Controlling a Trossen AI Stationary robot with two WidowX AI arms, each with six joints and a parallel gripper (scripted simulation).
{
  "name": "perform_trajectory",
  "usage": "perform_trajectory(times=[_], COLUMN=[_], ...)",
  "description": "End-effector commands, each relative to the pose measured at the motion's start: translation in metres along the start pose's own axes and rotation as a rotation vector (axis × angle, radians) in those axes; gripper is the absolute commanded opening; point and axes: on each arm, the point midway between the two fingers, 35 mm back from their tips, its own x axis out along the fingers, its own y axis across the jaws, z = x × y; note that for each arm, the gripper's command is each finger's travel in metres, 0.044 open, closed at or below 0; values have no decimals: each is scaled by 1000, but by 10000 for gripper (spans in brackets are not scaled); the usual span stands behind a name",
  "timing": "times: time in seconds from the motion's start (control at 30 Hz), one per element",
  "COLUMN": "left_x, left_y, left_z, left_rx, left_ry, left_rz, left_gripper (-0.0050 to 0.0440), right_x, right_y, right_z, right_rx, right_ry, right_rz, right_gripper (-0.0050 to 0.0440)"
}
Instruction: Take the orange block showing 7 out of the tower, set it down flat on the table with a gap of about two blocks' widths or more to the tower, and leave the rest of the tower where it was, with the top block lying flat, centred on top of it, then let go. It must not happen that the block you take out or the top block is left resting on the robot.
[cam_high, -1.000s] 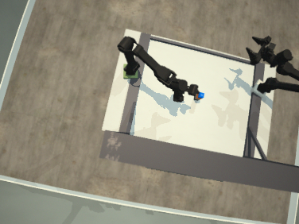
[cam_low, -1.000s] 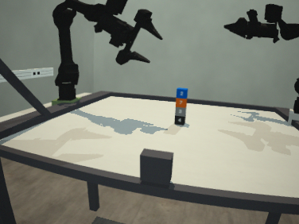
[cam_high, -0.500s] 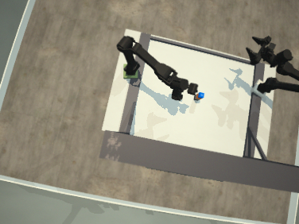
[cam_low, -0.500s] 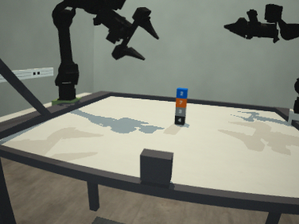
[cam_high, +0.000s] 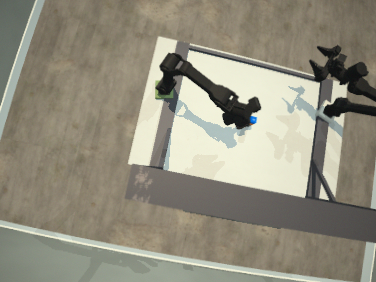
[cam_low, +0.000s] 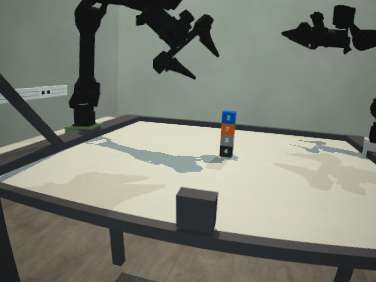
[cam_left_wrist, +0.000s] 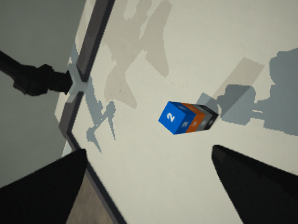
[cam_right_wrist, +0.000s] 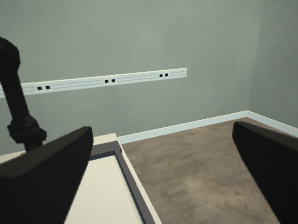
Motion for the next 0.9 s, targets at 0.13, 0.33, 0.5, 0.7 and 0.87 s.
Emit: perform_trajectory(times=[0.13, 0.33, 0.5, 0.7, 0.87], left_x=[17, 35, 50, 64, 78], left_y=[14, 19, 22, 24, 25], left_z=[7, 7, 6, 4, 1], left_rx=[-355, -657, -902, -1150, -1402], left_ry=[62, 127, 187, 253, 327], left_rz=[-56, -78, -83, -76, -56], left_gripper=[400, 400, 400, 400, 400], right_x=[-1, -1, -1, -1, -1], right_y=[0, 0, 0, 0, 0], right_z=[6, 6, 6, 6, 6], right_rx=[-2, -2, -2, -2, -2], right_ry=[-16, -16, -16, -16, -16], right_rz=[-1, -1, -1, -1, -1], right_gripper=[400, 400, 400, 400, 400])
